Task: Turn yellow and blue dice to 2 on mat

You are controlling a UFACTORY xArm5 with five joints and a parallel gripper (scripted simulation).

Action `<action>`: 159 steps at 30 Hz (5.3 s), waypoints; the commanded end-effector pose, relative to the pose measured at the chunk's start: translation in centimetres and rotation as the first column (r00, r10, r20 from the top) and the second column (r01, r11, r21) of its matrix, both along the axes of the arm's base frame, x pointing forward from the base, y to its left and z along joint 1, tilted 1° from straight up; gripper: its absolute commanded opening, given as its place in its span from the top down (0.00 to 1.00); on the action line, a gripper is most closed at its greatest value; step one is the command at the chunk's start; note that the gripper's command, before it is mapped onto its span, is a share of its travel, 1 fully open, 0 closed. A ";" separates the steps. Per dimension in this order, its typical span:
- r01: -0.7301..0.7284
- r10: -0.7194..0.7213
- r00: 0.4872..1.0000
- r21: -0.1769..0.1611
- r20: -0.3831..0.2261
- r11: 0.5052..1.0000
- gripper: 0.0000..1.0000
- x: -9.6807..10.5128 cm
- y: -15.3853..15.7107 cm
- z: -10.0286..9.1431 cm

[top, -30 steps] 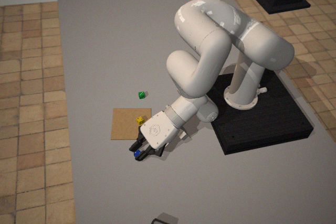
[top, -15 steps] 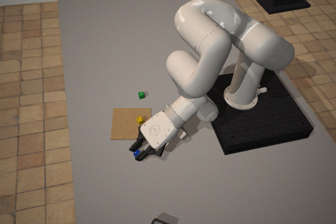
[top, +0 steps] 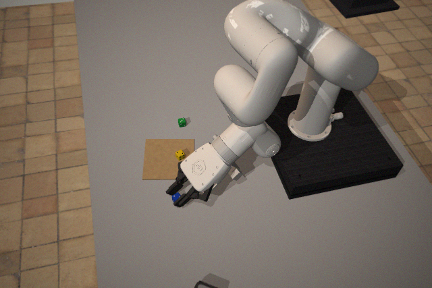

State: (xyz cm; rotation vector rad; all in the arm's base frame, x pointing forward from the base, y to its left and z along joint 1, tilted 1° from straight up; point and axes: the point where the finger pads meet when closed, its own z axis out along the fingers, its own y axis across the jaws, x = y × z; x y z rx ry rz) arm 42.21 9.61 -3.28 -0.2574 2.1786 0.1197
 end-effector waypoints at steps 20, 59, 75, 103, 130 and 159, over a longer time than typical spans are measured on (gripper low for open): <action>-0.001 0.001 1.000 0.001 0.002 1.000 0.64 -3.3 -0.7 2.5; -0.002 0.002 1.000 0.001 -0.003 1.000 0.64 -3.9 -0.7 9.0; -0.007 -0.006 0.971 -0.051 -0.238 0.999 0.64 -2.6 -0.4 9.5; -0.057 -0.072 0.707 -0.158 -0.704 0.986 0.64 0.5 0.3 11.2; -0.036 -0.126 0.590 -0.182 -0.798 0.983 0.00 1.0 0.3 9.9; 0.029 -0.165 0.580 -0.183 -0.797 0.983 0.64 0.3 0.1 7.2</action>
